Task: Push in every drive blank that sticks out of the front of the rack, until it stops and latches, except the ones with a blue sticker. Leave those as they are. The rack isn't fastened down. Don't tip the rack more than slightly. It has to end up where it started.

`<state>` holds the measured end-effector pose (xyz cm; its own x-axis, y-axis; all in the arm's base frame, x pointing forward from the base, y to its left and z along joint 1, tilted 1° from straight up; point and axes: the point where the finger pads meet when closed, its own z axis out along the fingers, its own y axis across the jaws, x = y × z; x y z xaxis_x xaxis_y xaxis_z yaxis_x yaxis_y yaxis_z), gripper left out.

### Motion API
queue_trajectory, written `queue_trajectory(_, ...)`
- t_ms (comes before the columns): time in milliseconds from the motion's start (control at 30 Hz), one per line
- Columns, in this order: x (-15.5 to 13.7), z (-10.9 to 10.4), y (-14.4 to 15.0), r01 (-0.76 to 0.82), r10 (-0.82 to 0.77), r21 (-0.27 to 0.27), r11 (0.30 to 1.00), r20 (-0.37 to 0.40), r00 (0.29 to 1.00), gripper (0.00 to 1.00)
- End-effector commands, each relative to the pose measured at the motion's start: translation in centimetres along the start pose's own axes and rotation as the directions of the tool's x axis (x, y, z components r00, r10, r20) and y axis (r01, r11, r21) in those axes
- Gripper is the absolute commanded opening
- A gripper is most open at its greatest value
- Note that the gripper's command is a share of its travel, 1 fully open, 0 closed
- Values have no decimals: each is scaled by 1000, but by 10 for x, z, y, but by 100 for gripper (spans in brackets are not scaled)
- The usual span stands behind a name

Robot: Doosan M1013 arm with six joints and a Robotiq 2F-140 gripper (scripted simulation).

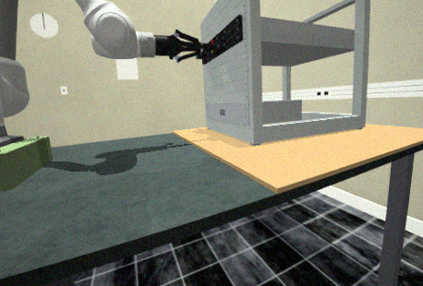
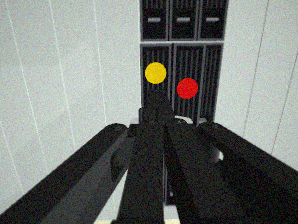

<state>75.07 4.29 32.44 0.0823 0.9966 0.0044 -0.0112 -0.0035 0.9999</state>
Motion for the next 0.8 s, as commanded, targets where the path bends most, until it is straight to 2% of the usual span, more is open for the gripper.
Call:
queue_trajectory(0,0,7,0,2,-2,1,1000,-4,1000,10)
queue_trajectory(467,0,10,0,2,-2,1,1000,-4,1000,10)
queue_trajectory(767,1,19,0,2,-2,1,1000,-4,1000,10)
